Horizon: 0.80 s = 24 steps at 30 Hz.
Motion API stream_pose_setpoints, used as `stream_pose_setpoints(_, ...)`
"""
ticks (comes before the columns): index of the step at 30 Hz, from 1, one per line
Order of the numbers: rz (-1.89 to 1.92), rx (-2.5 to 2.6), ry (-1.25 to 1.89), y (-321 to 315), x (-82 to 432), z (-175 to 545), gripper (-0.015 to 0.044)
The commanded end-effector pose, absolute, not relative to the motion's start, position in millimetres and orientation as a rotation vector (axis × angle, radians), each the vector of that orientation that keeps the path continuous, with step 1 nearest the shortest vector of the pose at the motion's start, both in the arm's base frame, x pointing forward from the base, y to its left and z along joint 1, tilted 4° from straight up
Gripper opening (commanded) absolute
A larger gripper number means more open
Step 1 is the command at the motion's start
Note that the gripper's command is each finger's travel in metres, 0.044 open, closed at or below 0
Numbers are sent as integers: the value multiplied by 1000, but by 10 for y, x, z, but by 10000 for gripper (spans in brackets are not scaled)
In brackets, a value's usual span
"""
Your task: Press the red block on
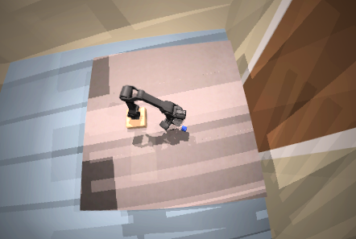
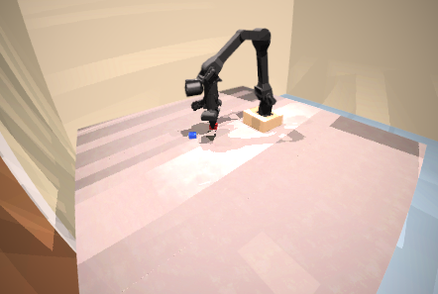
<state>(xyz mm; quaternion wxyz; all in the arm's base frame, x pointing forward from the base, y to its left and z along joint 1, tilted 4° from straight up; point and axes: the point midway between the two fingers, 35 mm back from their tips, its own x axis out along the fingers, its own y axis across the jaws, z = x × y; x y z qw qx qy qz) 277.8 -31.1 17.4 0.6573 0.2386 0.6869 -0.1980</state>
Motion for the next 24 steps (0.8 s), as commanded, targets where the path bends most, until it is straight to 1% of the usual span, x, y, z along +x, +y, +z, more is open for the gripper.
stream_pose_setpoints(1, -450, 537, 1546, -328, 2807, 368, 0)
stream_pose_setpoints(13, -450, 537, 1546, -329, 2743, 910, 0)
stream_pose_setpoints(17, -445, 532, 1547, -339, 2765, 908, 0)
stream_pose_setpoints(24, -395, 481, 1554, -457, 3010, 784, 0)
